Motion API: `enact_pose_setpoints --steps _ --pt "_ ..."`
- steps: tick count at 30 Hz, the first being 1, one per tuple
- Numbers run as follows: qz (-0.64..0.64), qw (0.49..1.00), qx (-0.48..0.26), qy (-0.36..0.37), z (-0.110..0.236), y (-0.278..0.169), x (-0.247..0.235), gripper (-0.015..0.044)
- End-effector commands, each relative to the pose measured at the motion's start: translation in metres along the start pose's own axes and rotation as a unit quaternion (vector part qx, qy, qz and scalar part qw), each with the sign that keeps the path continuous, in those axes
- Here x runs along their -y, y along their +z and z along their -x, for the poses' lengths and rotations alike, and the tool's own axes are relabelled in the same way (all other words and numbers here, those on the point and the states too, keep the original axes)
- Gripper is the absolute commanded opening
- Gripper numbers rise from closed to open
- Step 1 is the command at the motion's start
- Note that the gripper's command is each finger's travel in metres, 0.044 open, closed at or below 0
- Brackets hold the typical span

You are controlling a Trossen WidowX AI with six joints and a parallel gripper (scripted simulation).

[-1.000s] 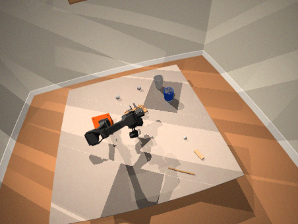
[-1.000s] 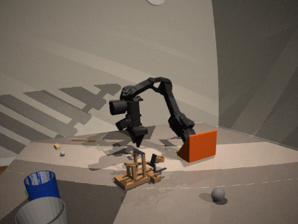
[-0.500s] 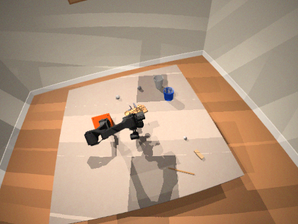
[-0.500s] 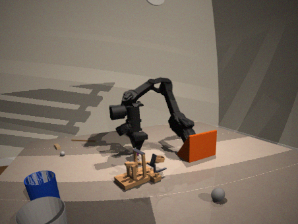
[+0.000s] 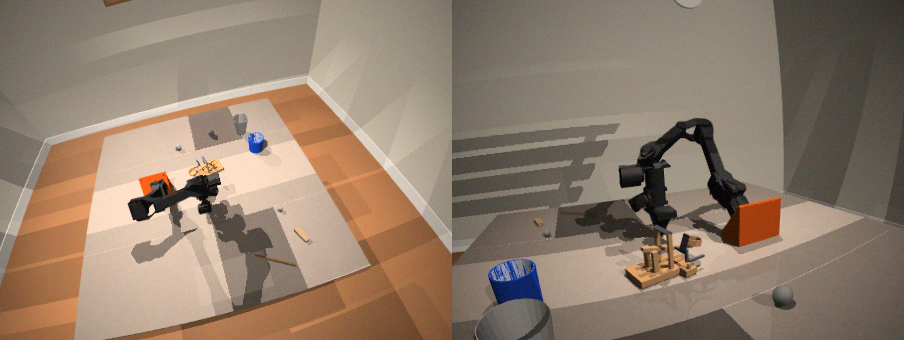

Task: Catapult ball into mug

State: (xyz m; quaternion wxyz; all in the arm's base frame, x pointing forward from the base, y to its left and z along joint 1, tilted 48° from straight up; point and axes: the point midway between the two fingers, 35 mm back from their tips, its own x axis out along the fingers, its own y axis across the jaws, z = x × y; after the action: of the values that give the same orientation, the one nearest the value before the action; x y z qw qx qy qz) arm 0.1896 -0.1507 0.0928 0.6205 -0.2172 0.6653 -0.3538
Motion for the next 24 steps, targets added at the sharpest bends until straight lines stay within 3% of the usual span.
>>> enact_pose_setpoints --steps 1,8,12,24 --pt "0.002 1.000 0.001 -0.003 -0.001 0.000 0.001 0.0142" --pt "0.002 1.000 0.001 -0.003 -0.001 0.000 0.001 0.0096" --pt "0.003 1.000 0.003 -0.001 0.006 0.002 0.000 0.0000" --pt "0.019 1.000 0.015 0.010 0.069 0.012 -0.005 0.0000"
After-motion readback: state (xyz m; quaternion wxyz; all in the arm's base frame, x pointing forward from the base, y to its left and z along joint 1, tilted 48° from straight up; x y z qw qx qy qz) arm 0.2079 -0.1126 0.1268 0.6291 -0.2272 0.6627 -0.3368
